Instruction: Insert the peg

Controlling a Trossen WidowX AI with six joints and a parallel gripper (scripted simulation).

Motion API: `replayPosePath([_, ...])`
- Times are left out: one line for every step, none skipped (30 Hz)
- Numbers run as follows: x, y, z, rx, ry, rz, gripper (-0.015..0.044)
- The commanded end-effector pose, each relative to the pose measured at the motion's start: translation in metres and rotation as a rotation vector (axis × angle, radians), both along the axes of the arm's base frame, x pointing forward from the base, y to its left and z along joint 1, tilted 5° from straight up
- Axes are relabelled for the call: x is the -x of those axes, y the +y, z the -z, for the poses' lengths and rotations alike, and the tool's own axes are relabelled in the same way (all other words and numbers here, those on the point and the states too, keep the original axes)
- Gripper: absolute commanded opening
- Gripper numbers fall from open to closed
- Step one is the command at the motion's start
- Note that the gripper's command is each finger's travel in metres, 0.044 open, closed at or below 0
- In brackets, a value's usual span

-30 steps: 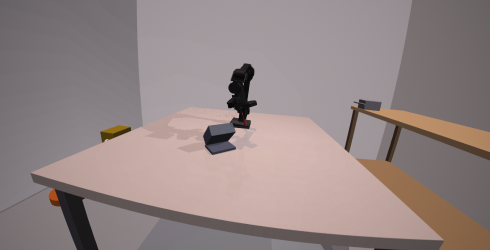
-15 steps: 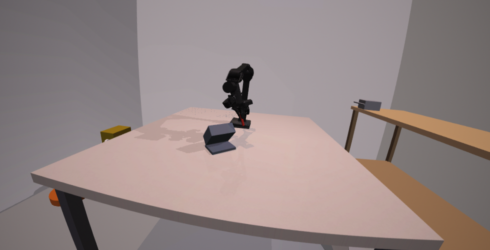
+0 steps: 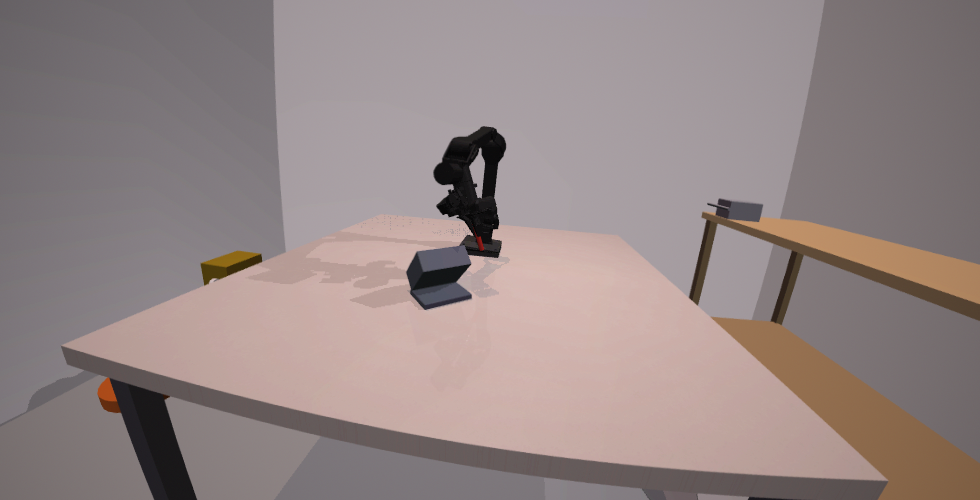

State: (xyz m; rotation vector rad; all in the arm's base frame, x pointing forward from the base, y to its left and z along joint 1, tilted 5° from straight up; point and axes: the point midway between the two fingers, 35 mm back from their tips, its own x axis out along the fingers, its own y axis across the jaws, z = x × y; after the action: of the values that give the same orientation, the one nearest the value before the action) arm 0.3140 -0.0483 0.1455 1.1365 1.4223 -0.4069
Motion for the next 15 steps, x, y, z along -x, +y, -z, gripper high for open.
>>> replayPosePath([-0.002,-0.005,-0.001,-0.02,-0.004,0.031,0.0])
replayPosePath([-0.002,-0.006,-0.001,-0.023,-0.004,0.037,0.0])
replayPosePath([-0.002,-0.007,-0.001,-0.027,-0.005,0.044,0.0])
replayPosePath([-0.002,-0.009,-0.001,-0.031,-0.006,0.05,0.0])
replayPosePath([-0.003,-0.01,-0.001,-0.035,-0.006,0.056,0.0])
replayPosePath([-0.003,-0.011,-0.002,-0.039,-0.007,0.063,0.0])
replayPosePath([-0.003,-0.012,-0.002,-0.042,-0.008,0.069,0.0])
replayPosePath([-0.003,-0.014,-0.002,-0.046,-0.008,0.075,0.0])
replayPosePath([-0.003,-0.015,-0.002,-0.05,-0.009,0.082,0.0])
replayPosePath([-0.004,-0.016,-0.002,-0.054,-0.01,0.088,0.0])
replayPosePath([-0.004,-0.018,-0.002,-0.058,-0.01,0.095,0.0])
replayPosePath([-0.004,-0.019,-0.002,-0.062,-0.011,0.101,0.0])
replayPosePath([-0.004,-0.02,-0.003,-0.065,-0.012,0.107,0.0])
replayPosePath([-0.004,-0.021,-0.003,-0.069,-0.013,0.114,0.0])
replayPosePath([-0.005,-0.023,-0.003,-0.073,-0.013,0.12,0.0])
